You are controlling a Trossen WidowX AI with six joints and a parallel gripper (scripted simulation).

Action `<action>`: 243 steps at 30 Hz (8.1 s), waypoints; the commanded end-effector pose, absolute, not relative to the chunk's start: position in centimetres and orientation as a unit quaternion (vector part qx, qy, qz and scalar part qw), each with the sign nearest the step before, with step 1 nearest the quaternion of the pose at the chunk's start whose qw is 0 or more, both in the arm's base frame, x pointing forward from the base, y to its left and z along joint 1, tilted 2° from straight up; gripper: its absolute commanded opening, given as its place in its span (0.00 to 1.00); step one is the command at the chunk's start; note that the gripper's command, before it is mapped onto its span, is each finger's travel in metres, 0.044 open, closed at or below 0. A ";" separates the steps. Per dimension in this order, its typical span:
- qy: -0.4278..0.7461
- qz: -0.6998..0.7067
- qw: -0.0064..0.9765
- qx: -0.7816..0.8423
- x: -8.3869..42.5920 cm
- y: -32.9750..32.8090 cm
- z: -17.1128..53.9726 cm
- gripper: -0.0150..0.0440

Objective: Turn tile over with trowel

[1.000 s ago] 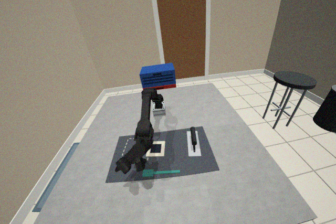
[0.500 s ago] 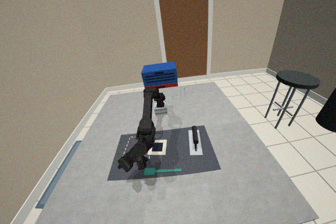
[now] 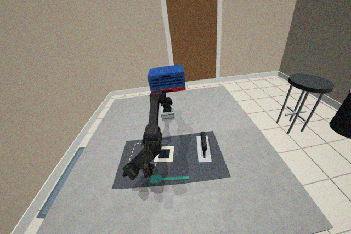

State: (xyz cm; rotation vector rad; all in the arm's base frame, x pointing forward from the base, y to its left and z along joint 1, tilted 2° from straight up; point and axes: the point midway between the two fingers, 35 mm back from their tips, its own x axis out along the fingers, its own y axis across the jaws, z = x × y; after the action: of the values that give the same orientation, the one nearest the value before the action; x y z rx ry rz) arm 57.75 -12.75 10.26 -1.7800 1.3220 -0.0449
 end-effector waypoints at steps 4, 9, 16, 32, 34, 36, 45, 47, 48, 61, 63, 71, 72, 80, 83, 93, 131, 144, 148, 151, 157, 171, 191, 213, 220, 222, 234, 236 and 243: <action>0.534 -0.018 0.446 -0.719 57.8 -12.8 10.3 0.42; 0.534 -0.018 0.446 -0.719 57.8 -12.8 10.3 0.42; 0.534 -0.018 0.446 -0.719 57.8 -12.8 10.3 0.42; 0.534 -0.018 0.446 -0.719 57.8 -12.8 10.3 0.25; 0.534 -0.018 0.446 -0.719 57.8 -12.8 10.3 0.25; 0.534 -0.018 0.446 -0.719 57.8 -12.8 10.3 0.25; 0.533 -0.018 0.448 -0.718 57.8 -12.6 10.2 0.51; 0.526 -0.015 0.468 -0.710 57.8 -11.5 10.1 0.60; 0.521 -0.012 0.482 -0.704 57.9 -10.7 10.0 0.65; 0.489 0.033 0.648 -0.583 56.5 -0.1 8.7 0.71; 0.490 0.041 0.668 -0.558 56.0 1.5 8.6 0.71; 0.505 0.068 0.733 -0.451 53.3 7.6 8.1 0.71; 0.508 0.070 0.739 -0.437 52.9 8.4 8.1 0.71; 0.546 0.084 0.770 -0.318 49.0 13.9 7.9 0.71; 0.564 0.084 0.775 -0.273 47.3 15.8 7.9 0.71; 0.636 0.061 0.759 -0.128 40.9 21.2 8.5 0.71; 0.698 0.003 0.716 0.020 35.0 24.8 6.2 0.71; 0.697 0.001 0.716 0.038 35.0 24.7 4.7 0.62; 0.697 0.001 0.716 0.038 35.0 24.7 4.7 0.51; 0.697 0.001 0.716 0.038 35.0 24.7 4.7 0.48; 0.697 0.001 0.716 0.038 35.0 24.7 4.7 0.47; 0.697 0.008 0.716 0.030 35.0 24.7 4.7 0.47; 0.664 0.212 0.694 -0.181 35.0 24.7 4.7 0.47; 0.575 0.394 0.612 -0.373 35.0 24.7 4.7 0.47; 0.575 0.394 0.612 -0.373 35.0 24.7 4.7 0.56; 0.575 0.394 0.612 -0.373 35.0 24.7 4.7 0.65; 0.575 0.394 0.612 -0.373 35.0 24.7 4.7 0.71; 0.575 0.394 0.612 -0.373 35.0 24.7 4.7 0.71; 0.575 0.395 0.612 -0.374 35.0 24.7 4.9 0.71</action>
State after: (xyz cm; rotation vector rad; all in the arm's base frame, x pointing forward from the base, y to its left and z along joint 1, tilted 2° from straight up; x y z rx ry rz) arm 34.99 24.68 4.72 -0.8566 1.3277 0.9047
